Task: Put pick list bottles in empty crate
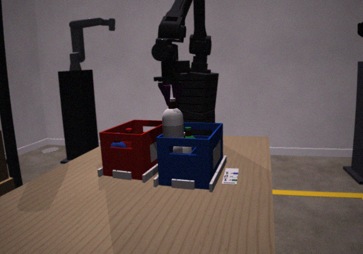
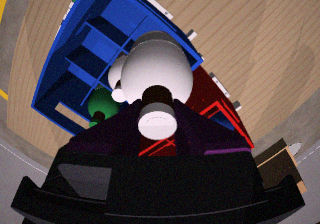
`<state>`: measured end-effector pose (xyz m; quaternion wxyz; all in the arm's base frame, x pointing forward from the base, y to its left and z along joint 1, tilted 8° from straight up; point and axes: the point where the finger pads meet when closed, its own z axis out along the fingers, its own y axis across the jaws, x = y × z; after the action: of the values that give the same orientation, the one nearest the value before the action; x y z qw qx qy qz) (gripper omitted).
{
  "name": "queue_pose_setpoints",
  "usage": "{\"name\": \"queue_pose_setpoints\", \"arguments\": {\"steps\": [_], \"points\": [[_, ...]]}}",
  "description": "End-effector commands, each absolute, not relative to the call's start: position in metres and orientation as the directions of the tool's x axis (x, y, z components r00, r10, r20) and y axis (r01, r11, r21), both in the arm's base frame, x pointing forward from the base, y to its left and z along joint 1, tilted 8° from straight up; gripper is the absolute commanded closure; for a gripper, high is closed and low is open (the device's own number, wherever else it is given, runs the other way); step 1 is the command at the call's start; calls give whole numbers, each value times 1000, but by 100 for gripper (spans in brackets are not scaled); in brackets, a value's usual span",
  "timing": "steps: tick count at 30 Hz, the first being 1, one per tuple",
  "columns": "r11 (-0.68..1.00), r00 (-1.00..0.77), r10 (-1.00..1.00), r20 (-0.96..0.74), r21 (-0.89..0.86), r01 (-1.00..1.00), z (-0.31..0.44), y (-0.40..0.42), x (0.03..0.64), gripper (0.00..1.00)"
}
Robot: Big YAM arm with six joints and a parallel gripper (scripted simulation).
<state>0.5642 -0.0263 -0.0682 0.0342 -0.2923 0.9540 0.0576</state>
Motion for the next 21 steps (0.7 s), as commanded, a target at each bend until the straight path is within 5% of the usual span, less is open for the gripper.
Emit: {"name": "queue_pose_setpoints", "arguments": {"steps": [1, 21], "points": [[826, -821, -550, -154, 45, -562, -46, -24, 584, 100], [825, -822, -551, -146, 52, -562, -69, -21, 579, 100]]}}
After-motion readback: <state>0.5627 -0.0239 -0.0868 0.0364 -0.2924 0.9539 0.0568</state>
